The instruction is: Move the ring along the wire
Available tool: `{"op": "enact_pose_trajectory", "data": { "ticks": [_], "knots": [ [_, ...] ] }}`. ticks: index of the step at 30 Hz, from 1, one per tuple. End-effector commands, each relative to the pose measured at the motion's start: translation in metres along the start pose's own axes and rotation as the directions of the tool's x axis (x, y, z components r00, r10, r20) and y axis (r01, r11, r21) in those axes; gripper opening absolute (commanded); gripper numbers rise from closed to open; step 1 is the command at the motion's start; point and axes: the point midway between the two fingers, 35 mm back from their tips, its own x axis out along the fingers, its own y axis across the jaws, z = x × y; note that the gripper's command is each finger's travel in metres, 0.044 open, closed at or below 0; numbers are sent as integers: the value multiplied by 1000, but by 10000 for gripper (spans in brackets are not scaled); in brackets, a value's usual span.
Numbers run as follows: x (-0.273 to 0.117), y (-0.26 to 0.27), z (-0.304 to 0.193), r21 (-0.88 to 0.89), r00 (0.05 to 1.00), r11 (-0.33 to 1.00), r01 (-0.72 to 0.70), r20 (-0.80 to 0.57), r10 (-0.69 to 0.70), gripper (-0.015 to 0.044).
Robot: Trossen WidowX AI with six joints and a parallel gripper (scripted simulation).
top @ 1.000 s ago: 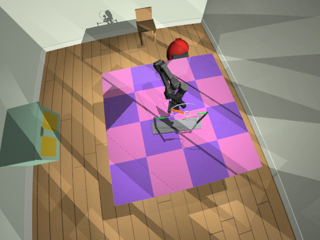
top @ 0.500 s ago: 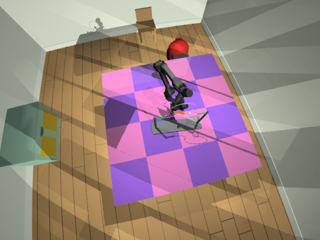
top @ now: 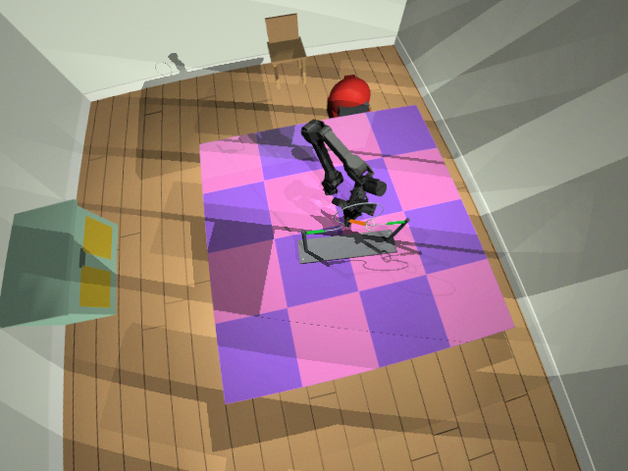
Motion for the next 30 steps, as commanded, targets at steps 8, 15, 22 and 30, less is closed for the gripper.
{"op": "enact_pose_trajectory", "data": {
  "ticks": [8,15,22,30],
  "knots": [
    [-8,39,2,205,985,965,-163,-16,170,-150],
    [-14,56,7,289,971,930,-228,-8,241,-150],
    [-20,71,12,351,956,895,-274,2,292,-150],
    [-25,82,16,381,949,876,-295,10,316,-150]
  ]
}}
